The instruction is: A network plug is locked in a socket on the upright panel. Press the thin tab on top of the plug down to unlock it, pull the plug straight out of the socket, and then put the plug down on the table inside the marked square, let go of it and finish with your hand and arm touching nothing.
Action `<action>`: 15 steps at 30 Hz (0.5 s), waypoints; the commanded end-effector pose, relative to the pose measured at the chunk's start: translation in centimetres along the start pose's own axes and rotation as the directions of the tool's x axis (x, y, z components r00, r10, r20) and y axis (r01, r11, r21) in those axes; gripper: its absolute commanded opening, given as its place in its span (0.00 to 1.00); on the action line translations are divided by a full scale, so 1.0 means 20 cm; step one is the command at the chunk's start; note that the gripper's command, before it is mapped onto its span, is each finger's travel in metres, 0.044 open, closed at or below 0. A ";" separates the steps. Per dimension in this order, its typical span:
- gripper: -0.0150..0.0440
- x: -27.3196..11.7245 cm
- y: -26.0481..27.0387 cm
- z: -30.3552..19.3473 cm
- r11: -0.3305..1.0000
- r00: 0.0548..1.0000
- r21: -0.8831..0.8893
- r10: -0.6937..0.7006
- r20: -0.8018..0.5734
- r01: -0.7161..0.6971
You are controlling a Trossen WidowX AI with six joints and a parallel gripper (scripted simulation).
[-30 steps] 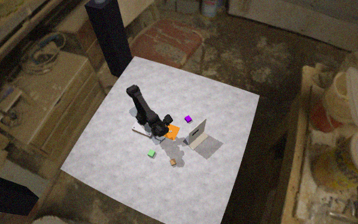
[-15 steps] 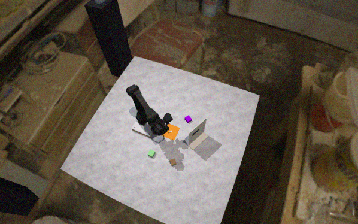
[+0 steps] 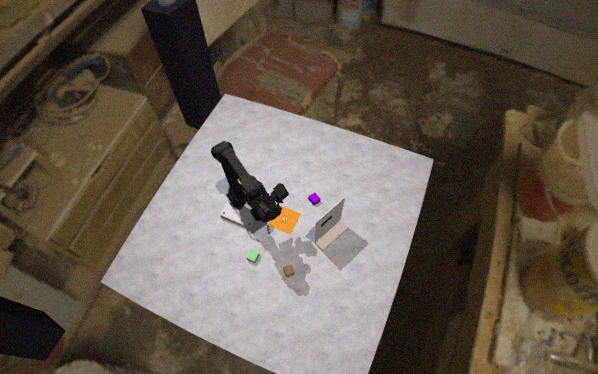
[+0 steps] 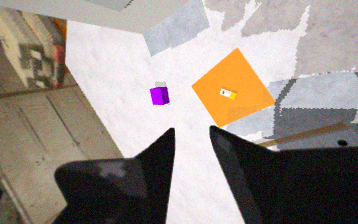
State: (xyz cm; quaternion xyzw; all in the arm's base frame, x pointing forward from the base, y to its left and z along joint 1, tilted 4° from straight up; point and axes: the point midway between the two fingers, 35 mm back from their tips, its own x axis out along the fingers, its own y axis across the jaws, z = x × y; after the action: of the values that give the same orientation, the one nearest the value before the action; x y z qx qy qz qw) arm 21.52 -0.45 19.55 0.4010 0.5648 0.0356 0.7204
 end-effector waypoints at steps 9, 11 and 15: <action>0.52 -0.15 0.11 -0.02 1.000 1.000 -0.011 0.006 0.005 -0.006; 0.52 -0.18 0.12 -0.02 1.000 1.000 -0.012 0.006 0.005 -0.006; 0.56 -0.20 0.14 -0.03 1.000 1.000 -0.012 0.007 0.005 -0.007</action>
State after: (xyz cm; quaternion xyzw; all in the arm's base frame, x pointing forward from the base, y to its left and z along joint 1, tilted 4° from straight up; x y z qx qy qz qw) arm 20.81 -0.33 23.81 0.3994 0.5619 0.0374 0.7235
